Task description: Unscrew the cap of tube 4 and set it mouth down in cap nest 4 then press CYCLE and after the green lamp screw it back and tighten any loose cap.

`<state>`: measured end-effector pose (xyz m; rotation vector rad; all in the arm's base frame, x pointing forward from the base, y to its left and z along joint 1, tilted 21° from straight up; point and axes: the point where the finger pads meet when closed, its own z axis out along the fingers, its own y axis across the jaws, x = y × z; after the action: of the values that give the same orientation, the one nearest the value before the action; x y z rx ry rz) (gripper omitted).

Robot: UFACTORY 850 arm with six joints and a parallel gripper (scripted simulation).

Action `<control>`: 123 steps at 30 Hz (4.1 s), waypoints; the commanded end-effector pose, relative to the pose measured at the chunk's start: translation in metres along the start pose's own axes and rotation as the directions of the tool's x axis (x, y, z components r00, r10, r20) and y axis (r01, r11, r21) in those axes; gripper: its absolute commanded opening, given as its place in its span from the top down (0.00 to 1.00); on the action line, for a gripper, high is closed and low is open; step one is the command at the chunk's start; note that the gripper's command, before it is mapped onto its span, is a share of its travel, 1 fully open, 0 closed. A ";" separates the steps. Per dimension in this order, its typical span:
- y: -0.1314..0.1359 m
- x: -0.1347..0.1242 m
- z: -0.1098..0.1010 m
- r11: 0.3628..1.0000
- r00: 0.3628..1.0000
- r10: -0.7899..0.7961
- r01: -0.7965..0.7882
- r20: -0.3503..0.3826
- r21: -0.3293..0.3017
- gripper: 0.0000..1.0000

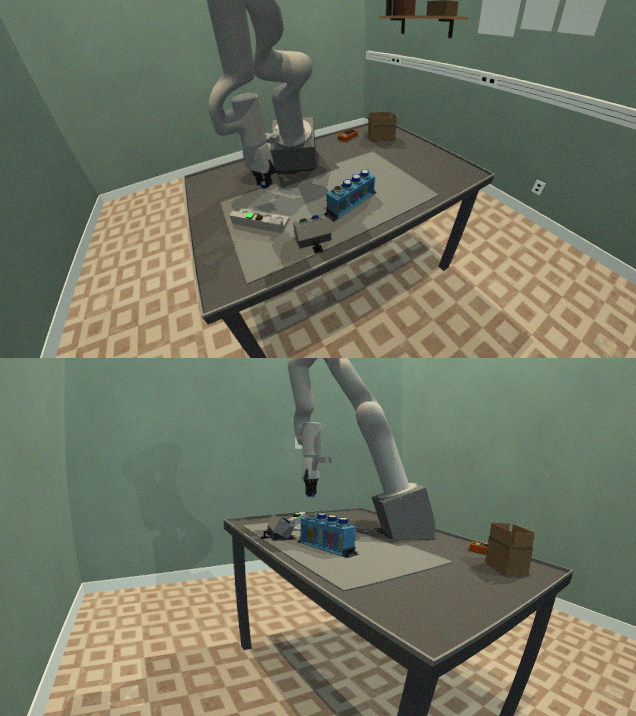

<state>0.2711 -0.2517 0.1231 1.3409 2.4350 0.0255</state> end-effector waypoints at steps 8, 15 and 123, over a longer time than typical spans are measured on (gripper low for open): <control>0.057 0.027 0.001 1.000 1.000 -0.001 0.000 0.020 0.016 1.00; 0.087 0.043 0.002 1.000 1.000 -0.001 0.000 0.020 0.016 1.00; 0.241 0.121 0.041 1.000 1.000 -0.001 0.000 0.020 0.016 1.00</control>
<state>0.4216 -0.0263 0.0932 1.3413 2.4246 -0.0076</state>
